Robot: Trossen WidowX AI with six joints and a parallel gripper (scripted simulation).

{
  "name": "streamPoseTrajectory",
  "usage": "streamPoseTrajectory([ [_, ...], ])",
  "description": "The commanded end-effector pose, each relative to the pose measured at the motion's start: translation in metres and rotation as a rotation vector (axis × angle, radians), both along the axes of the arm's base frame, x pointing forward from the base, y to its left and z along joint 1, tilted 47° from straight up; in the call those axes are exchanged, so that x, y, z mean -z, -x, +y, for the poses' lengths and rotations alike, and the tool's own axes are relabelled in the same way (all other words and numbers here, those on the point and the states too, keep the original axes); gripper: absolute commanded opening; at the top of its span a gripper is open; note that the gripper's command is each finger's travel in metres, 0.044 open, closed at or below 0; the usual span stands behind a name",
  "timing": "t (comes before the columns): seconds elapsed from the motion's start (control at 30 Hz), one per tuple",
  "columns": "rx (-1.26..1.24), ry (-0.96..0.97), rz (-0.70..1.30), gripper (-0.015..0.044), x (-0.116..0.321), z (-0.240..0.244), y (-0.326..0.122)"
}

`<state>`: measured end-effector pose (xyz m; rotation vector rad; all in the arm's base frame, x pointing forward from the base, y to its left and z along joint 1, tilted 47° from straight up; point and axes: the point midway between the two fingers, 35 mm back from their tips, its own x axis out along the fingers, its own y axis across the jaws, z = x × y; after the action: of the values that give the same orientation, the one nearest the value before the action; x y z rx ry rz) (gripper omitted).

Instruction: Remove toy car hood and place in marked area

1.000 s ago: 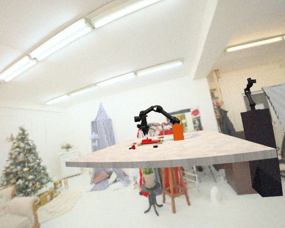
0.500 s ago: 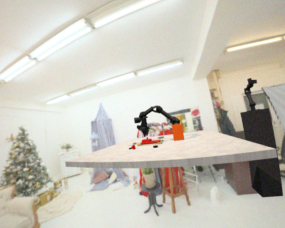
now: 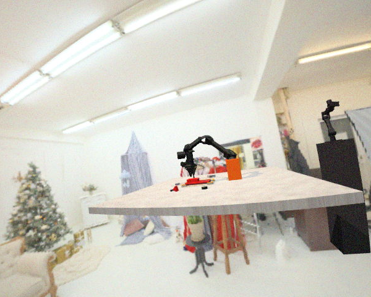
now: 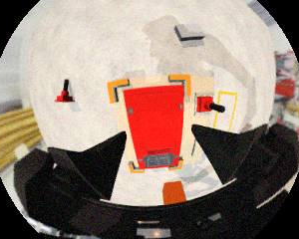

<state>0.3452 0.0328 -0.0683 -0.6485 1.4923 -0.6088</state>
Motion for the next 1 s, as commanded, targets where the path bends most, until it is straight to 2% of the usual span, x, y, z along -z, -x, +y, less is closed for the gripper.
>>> streamPoseTrajectory([
  [0.0, -0.003, 0.006, 0.008, 0.044, 0.003, -0.004, 0.002],
  [0.97, -0.003, 0.008, 0.008, 0.044, 0.016, -0.017, 0.003],
])
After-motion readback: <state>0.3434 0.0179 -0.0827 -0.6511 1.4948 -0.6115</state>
